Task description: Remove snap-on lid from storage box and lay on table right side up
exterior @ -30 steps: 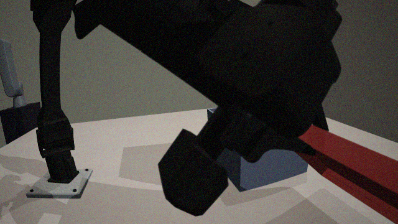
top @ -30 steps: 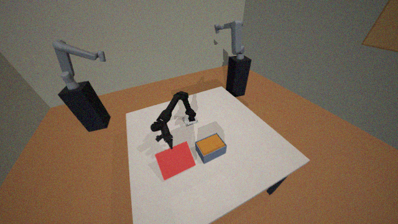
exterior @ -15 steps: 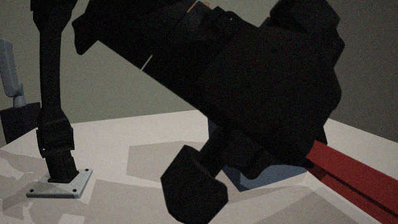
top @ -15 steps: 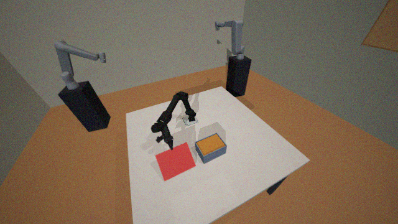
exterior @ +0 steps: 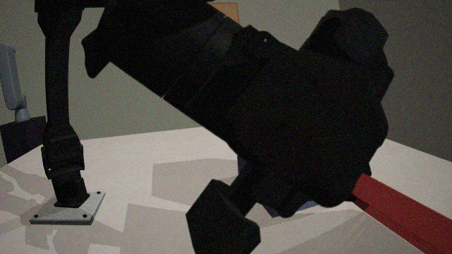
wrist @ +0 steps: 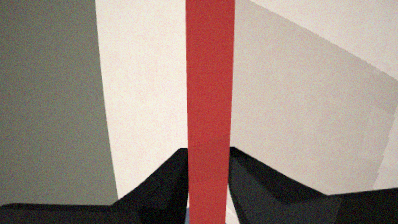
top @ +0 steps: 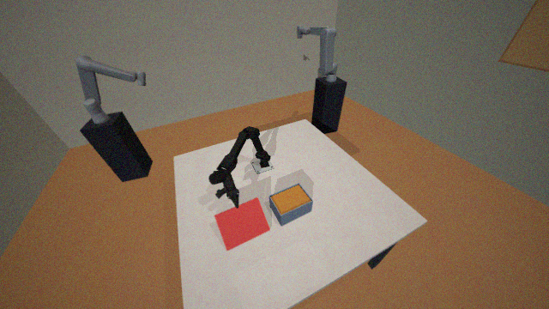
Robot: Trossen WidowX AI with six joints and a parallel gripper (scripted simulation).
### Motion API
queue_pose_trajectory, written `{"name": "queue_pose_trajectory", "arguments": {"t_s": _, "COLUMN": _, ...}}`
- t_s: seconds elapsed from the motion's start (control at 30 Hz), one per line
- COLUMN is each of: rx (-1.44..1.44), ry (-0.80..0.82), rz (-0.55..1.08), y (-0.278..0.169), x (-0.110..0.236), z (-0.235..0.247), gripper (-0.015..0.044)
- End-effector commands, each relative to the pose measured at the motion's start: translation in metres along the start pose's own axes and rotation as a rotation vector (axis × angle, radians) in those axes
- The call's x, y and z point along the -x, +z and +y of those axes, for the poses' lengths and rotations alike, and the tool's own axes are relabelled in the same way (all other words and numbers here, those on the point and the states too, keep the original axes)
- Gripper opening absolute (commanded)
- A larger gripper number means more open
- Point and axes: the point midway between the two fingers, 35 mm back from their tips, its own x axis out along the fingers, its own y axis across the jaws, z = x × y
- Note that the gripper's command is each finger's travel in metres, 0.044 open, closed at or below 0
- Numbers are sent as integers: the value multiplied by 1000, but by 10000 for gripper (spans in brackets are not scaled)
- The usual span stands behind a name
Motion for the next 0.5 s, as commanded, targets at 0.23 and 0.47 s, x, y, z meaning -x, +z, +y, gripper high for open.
{"name": "queue_pose_trajectory", "arguments": {"t_s": 0.23, "rx": -1, "ry": 3, "rz": 6, "y": -1, "x": -7, "z": -8, "gripper": 0}}
{"name": "queue_pose_trajectory", "arguments": {"t_s": 0.47, "rx": -1, "ry": 3, "rz": 6, "y": -1, "x": -10, "z": -12, "gripper": 0}}
